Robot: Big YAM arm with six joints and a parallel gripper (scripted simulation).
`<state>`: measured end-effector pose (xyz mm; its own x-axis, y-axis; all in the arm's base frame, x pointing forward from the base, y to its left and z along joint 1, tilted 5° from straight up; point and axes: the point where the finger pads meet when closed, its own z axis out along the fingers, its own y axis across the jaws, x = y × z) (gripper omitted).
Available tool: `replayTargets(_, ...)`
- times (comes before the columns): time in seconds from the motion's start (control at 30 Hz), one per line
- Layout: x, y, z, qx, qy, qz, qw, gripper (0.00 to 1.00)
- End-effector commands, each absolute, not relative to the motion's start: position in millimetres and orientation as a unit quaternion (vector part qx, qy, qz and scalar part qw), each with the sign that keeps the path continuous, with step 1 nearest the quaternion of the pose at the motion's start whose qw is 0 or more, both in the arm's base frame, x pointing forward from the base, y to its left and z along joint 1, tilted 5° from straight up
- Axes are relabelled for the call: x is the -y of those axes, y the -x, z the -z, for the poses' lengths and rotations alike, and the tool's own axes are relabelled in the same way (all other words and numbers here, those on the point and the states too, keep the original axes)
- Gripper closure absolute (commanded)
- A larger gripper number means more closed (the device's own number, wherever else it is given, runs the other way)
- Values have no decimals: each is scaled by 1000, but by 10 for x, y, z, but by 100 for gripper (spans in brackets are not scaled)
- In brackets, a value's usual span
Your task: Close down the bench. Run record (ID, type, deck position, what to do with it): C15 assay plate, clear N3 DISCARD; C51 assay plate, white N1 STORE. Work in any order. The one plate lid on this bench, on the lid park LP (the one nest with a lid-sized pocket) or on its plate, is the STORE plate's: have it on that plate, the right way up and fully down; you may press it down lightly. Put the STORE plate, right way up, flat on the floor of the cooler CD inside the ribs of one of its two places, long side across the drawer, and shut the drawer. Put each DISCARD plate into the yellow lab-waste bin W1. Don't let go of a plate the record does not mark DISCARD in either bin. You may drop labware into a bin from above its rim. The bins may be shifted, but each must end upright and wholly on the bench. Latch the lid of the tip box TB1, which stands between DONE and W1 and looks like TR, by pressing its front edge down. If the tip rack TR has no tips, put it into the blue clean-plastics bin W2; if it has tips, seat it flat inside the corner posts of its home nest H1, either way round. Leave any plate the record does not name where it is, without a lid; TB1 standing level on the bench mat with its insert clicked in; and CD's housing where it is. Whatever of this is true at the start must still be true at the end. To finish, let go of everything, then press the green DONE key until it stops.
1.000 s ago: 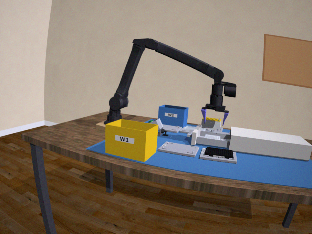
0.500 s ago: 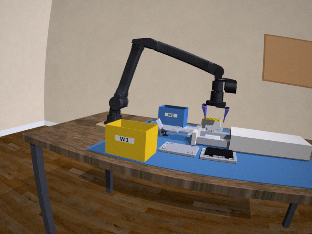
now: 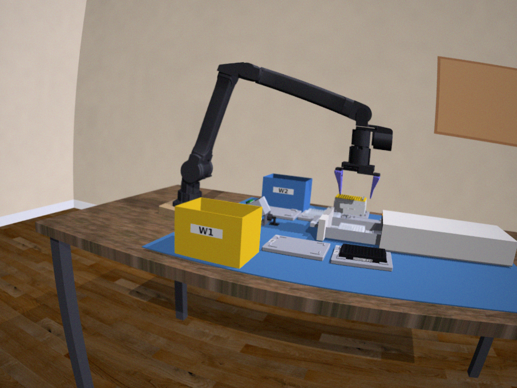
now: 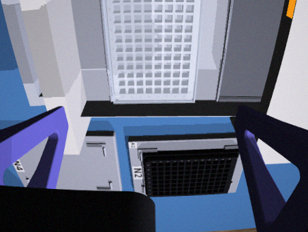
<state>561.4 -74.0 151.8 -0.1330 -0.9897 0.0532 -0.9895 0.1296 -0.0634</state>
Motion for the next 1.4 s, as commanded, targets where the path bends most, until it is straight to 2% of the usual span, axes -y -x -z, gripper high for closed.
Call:
replayTargets(0.0, 663, -5778, -1984, -748, 659, 71, 31, 0)
replayTargets(0.17, 663, -5712, -1672, -749, 660, 47, 9, 0)
replayTargets(1.3, 664, -5724, -1683, -749, 660, 50, 11, 0)
replayTargets(1.33, 630, -5626, -1782, -750, 658, 59, 20, 100)
replayTargets(1.37, 627, -5596, -1779, -750, 658, 61, 22, 100)
